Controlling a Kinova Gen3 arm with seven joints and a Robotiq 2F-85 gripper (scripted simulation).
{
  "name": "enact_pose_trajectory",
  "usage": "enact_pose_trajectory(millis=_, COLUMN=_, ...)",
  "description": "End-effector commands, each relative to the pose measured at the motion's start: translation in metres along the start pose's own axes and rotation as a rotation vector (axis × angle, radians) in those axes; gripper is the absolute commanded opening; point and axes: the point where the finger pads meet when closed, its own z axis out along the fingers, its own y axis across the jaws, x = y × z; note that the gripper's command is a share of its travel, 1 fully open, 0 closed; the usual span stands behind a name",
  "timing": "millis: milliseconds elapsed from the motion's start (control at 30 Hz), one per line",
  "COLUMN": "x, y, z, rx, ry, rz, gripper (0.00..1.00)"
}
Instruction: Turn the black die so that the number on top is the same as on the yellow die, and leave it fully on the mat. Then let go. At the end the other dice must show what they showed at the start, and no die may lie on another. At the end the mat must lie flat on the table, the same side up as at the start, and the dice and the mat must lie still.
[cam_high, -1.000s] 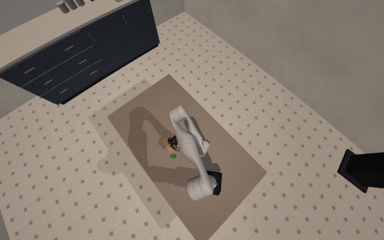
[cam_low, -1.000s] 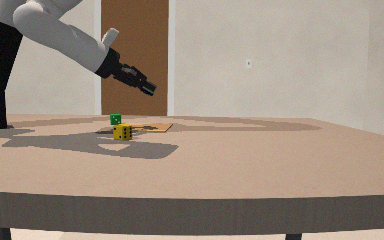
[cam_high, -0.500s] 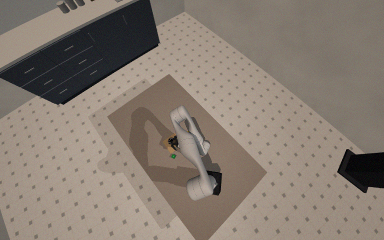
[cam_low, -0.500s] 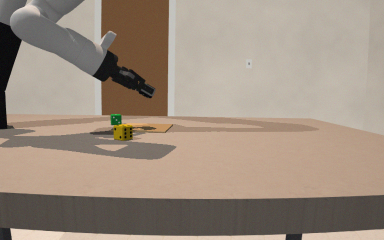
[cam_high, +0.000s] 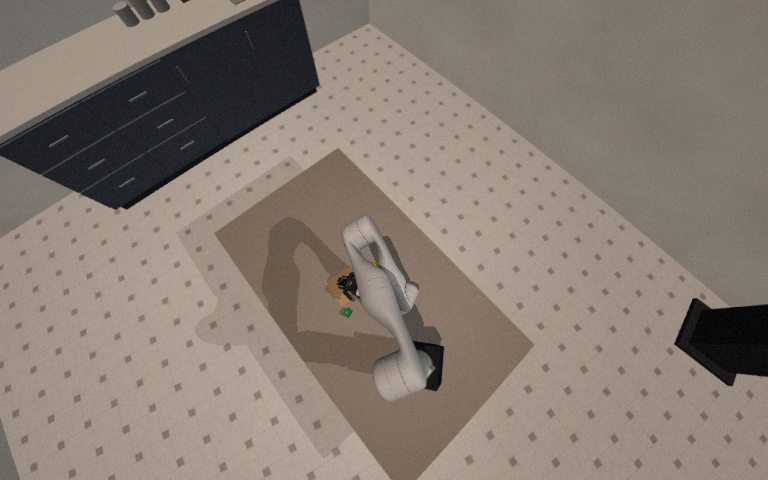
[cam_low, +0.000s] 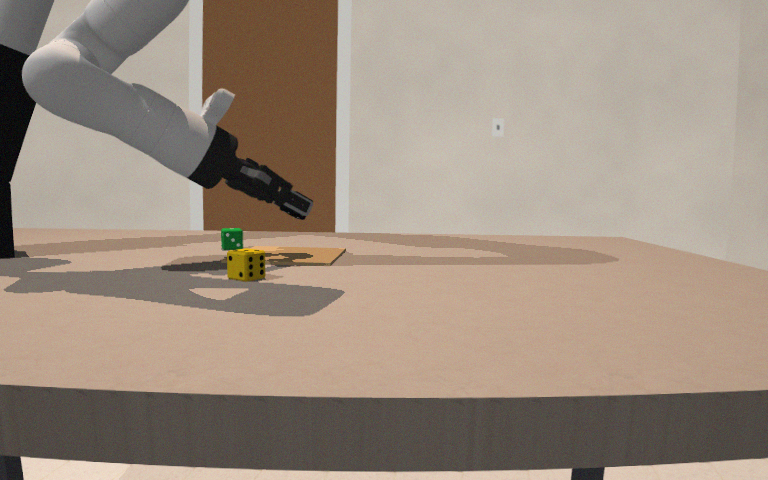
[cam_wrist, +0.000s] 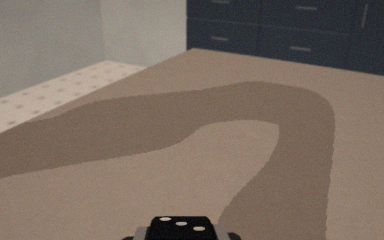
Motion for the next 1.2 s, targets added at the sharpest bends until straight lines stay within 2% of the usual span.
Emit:
enact_pose_trajectory(millis=0, x=-0.011, y=-0.003, z=0.003, rx=0.003, ry=-0.001, rz=0.003, gripper=0.26)
enact_pose_trajectory(millis=400, x=-0.03, y=-0.003, z=0.013, rx=0.003, ry=-0.001, rz=0.003, gripper=0.26)
enact_pose_trajectory(millis=1167, x=-0.031, y=-0.003, z=0.014, rx=0.003, ry=-0.001, rz=0.003, gripper=0.26)
